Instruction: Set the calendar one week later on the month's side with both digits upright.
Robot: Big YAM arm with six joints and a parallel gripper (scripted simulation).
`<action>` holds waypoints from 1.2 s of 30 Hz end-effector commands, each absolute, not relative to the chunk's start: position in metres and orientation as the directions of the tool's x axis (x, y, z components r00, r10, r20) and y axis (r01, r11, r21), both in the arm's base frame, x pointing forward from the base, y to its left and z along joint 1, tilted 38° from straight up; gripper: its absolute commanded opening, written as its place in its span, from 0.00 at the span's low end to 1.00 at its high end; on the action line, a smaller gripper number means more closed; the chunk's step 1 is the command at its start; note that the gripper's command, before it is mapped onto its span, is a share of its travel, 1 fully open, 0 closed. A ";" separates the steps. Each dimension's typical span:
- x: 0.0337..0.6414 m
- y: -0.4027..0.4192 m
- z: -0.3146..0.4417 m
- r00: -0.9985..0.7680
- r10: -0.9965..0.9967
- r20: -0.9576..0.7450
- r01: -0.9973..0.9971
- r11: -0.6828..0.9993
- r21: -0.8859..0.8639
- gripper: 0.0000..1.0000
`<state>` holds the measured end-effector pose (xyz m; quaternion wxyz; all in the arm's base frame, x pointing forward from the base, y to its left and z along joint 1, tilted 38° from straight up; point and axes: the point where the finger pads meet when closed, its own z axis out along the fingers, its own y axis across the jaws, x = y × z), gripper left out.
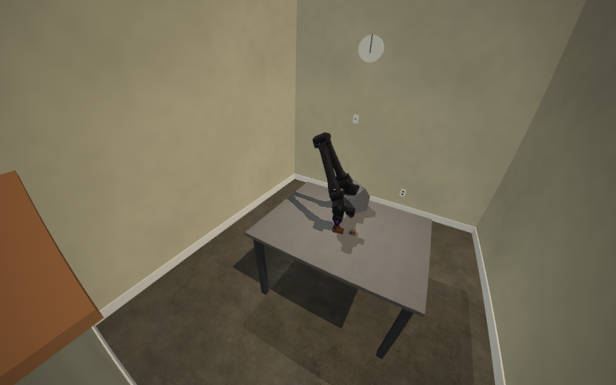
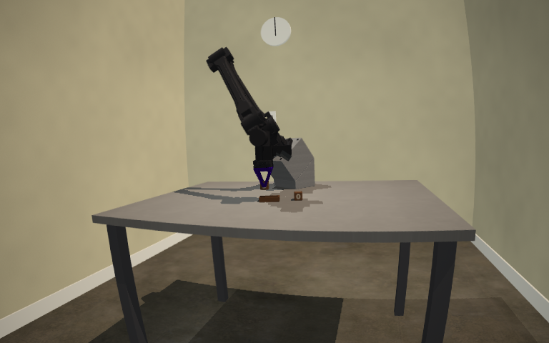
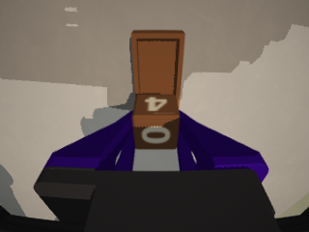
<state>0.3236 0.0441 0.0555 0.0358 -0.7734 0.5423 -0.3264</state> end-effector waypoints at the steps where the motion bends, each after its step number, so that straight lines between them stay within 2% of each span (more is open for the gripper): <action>1: 0.329 0.051 0.062 0.209 -0.860 0.466 -0.802 -0.423 -0.422 0.26; 36: 0.335 0.053 0.065 0.206 -0.861 0.464 -0.802 -0.420 -0.424 0.26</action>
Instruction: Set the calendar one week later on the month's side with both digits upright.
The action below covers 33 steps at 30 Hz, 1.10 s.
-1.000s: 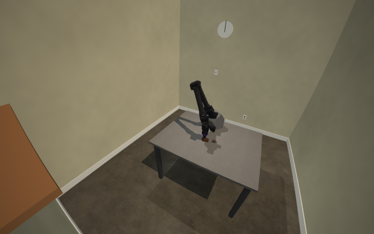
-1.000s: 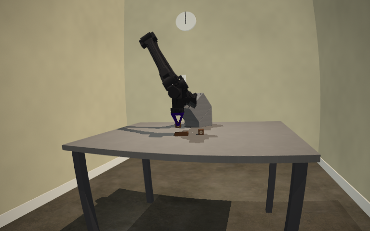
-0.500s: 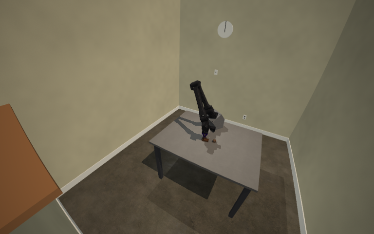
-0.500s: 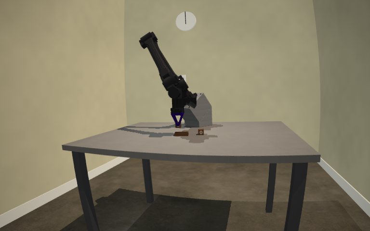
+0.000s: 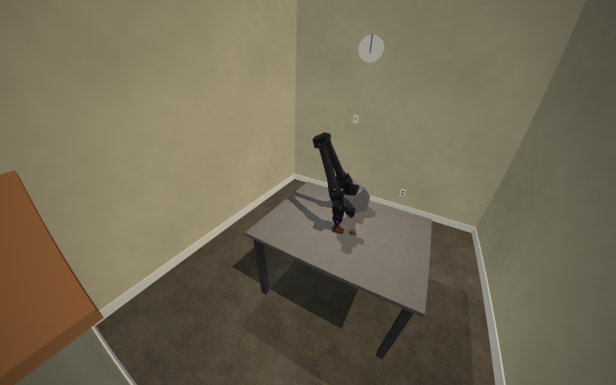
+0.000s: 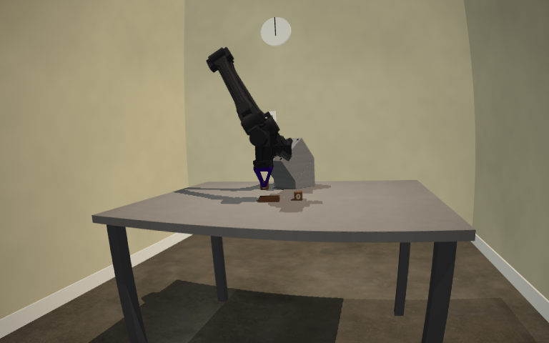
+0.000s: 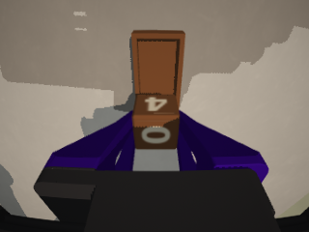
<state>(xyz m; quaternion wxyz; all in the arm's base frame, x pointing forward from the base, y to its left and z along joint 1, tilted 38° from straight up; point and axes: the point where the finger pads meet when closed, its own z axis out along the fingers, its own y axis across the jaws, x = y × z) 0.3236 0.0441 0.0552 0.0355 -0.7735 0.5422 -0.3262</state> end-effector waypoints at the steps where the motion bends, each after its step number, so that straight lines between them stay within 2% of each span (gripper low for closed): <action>1: 0.335 0.053 0.065 0.205 -0.862 0.464 -0.802 -0.420 -0.425 0.26; 33: 0.339 0.046 0.062 0.191 -0.865 0.464 -0.805 -0.409 -0.430 0.26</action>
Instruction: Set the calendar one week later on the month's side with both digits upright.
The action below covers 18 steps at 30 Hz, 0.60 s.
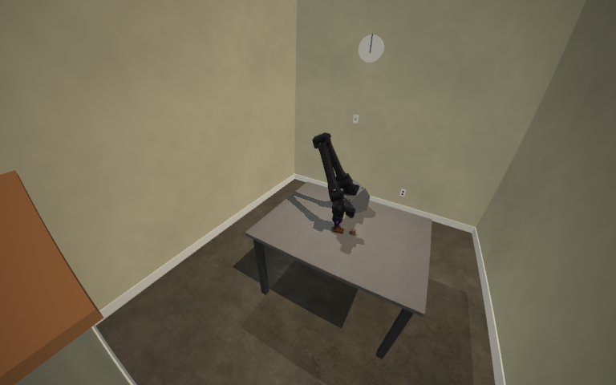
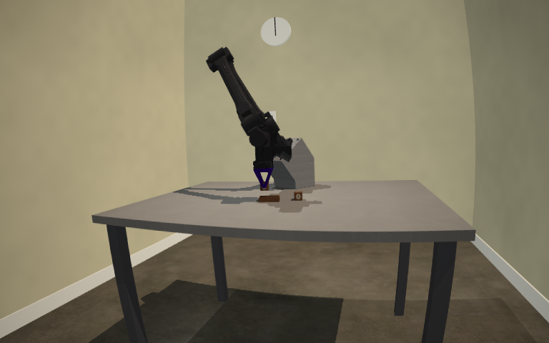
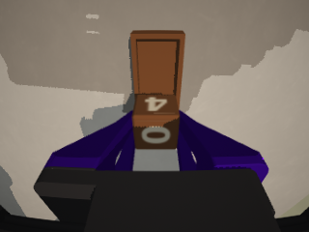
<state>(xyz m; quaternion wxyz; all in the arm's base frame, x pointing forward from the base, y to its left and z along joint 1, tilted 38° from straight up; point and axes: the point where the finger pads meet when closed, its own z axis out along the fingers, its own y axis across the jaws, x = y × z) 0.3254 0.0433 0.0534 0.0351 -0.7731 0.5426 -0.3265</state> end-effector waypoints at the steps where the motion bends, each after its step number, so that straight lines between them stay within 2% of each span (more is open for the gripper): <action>1: 0.339 0.046 0.062 0.191 -0.865 0.464 -0.805 -0.409 -0.430 0.26; 18: 0.336 0.039 0.042 0.203 -0.860 0.468 -0.814 -0.413 -0.408 0.26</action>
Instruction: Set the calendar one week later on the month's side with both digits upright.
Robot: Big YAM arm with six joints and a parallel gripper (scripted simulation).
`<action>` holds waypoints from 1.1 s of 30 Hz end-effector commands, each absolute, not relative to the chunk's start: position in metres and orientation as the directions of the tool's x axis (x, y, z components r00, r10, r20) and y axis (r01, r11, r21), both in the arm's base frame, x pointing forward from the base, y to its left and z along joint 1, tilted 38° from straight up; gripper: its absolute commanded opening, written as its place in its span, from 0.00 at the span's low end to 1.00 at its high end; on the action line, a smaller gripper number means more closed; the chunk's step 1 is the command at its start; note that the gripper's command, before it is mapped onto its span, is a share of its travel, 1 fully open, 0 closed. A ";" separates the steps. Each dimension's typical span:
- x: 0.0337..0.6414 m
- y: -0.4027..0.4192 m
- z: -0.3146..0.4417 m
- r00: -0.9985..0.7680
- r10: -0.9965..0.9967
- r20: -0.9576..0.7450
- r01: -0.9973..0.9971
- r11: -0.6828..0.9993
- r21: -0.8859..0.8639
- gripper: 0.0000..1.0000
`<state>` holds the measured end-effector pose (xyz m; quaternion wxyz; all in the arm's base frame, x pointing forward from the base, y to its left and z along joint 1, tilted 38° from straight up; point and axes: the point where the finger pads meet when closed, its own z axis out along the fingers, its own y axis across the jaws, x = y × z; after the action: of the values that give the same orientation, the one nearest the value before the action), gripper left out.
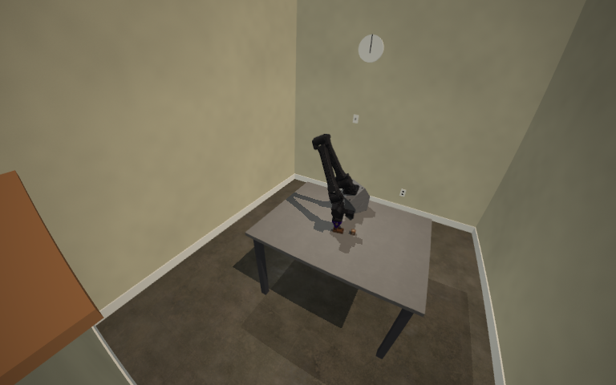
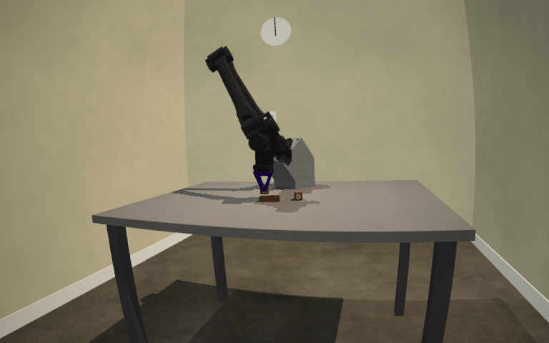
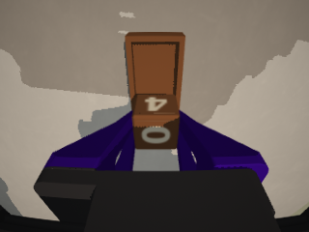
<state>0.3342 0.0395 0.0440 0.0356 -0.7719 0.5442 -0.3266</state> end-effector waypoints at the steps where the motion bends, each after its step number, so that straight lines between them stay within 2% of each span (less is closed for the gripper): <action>1: 0.335 0.045 0.044 0.215 -0.858 0.467 -0.804 -0.427 -0.414 0.26; 33: 0.337 0.037 0.036 0.206 -0.860 0.467 -0.813 -0.416 -0.407 0.26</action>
<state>0.3395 0.0389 0.0394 0.0376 -0.7730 0.5418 -0.3280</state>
